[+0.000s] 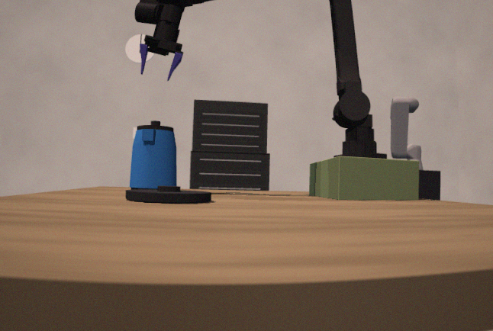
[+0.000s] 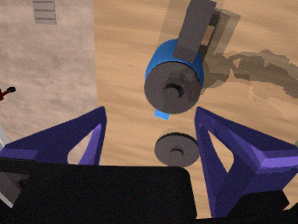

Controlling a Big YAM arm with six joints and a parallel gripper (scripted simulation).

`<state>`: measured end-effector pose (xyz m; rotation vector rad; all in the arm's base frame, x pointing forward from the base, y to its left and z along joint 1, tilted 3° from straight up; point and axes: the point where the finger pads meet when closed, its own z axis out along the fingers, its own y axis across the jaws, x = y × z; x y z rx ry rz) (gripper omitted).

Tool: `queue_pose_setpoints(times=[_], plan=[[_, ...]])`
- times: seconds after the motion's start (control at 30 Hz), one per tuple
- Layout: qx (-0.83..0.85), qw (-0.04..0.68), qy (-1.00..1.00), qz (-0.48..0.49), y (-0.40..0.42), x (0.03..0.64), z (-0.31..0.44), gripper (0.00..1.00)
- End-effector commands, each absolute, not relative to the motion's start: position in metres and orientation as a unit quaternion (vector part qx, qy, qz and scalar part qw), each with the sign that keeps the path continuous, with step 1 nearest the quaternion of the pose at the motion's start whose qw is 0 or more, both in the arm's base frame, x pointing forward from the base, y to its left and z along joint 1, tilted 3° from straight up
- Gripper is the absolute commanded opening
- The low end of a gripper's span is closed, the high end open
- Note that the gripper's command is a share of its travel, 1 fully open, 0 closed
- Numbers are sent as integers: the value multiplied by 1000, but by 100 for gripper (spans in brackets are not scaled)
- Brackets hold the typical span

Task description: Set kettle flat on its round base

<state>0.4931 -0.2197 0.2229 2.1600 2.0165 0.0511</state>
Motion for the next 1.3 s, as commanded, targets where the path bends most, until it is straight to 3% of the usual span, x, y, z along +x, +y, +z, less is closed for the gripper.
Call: queue_pose_setpoints(times=[0.0, 0.47, 1.27], plan=[[763, 94, 639, 18, -233, 501, 237, 74], [816, 28, 577, -16, -246, 477, 217, 74], [818, 28, 574, -15, -246, 480, 220, 74]])
